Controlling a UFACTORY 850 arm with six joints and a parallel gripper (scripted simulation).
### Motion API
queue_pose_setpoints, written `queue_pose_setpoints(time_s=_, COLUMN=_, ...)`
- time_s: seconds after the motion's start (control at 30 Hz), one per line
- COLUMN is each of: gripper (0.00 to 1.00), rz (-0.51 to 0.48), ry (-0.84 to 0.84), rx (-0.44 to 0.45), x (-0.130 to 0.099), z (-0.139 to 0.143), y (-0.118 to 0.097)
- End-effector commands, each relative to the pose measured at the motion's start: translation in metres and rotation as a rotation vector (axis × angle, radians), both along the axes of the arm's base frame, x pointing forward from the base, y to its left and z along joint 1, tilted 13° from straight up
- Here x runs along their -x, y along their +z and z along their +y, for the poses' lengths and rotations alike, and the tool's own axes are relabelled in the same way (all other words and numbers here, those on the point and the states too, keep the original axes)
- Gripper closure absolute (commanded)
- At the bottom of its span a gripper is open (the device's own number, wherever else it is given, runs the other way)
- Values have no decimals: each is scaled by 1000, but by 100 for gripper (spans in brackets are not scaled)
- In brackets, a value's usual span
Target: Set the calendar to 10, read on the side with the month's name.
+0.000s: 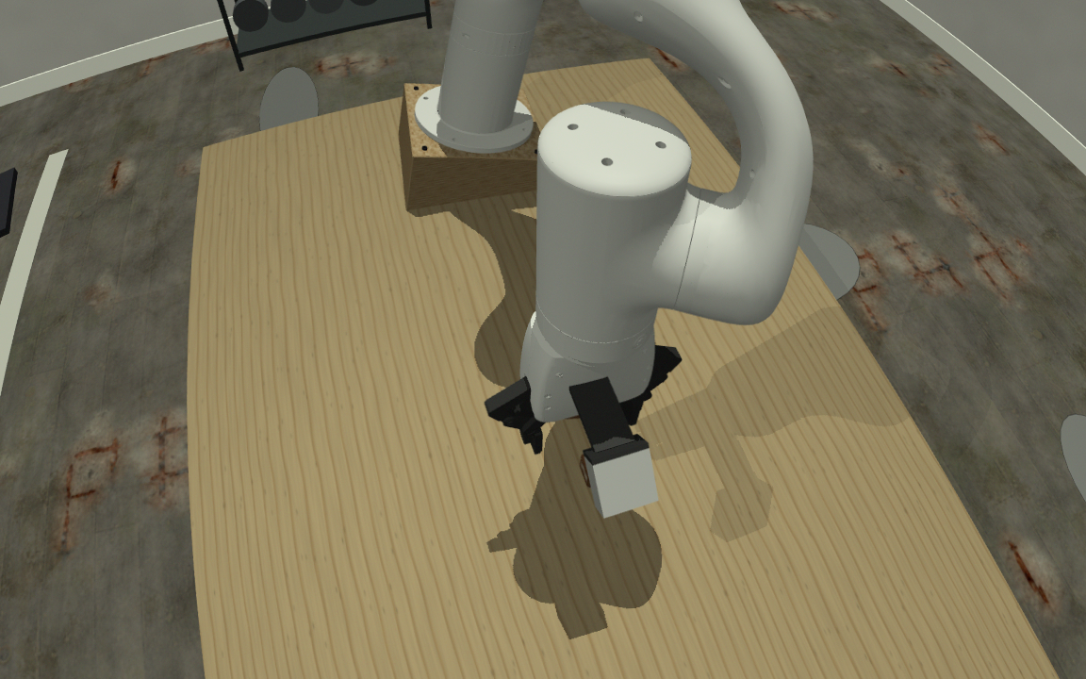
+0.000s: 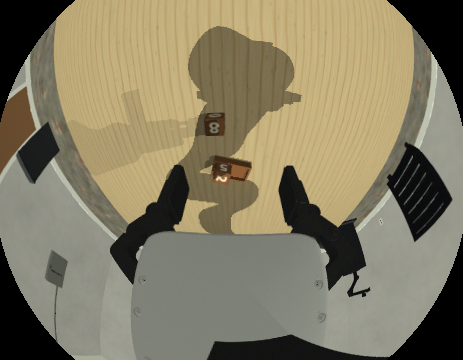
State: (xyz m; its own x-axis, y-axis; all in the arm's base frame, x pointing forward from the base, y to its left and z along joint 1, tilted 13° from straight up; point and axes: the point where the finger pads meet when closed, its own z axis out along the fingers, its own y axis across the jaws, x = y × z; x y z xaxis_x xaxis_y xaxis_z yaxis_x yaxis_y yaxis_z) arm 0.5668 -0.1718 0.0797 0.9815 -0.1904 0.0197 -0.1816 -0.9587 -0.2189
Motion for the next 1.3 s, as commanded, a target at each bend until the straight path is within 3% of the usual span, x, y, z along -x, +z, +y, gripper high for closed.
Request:
queue_pose_setpoints(time_s=0.0, gripper=0, rz=-8, ry=25, rx=2, x=-1, z=0, y=1)
queue_pose_setpoints(time_s=0.33, gripper=0, rz=-38, ry=167, rx=11, x=-1, z=1, y=-1)
queue_pose_setpoints(time_s=1.27, gripper=0, rz=-224, ry=1018, rx=64, x=-2, z=9, y=-9)
